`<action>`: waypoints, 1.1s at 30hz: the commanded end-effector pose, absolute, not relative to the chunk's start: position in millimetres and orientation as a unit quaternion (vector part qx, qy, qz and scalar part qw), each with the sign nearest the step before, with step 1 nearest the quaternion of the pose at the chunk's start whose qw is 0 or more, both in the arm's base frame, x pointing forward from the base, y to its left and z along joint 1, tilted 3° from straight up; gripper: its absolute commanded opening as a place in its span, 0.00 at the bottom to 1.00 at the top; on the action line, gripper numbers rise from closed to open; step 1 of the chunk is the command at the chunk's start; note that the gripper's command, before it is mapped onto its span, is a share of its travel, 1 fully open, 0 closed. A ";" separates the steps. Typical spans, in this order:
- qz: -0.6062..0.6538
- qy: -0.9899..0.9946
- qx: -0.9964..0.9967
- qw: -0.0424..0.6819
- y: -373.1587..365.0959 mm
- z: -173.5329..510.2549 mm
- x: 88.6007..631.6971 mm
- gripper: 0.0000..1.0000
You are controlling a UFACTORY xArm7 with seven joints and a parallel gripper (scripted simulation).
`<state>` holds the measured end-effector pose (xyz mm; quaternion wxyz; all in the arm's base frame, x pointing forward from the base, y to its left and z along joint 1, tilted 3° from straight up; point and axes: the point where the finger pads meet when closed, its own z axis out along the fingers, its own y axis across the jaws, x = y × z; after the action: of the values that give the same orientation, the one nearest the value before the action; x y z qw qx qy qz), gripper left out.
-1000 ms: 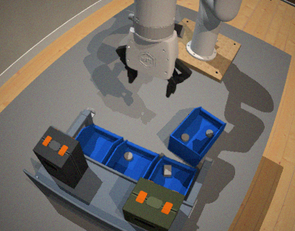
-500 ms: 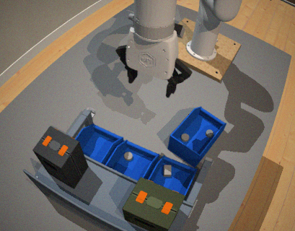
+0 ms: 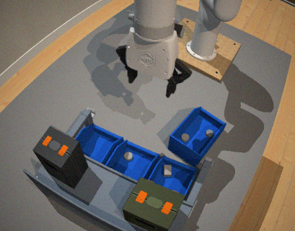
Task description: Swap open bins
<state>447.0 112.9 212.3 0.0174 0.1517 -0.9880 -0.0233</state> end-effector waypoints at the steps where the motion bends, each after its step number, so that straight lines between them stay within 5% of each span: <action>1: -0.023 -0.988 0.152 0.015 113.0 213.9 448.1 1.00; 2: -0.023 -0.988 0.152 0.015 113.0 213.9 448.1 0.00; 33: -0.023 -0.988 0.152 0.015 113.0 213.9 448.1 0.00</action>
<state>447.0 112.9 212.3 0.0174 0.1517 -0.9880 -0.0233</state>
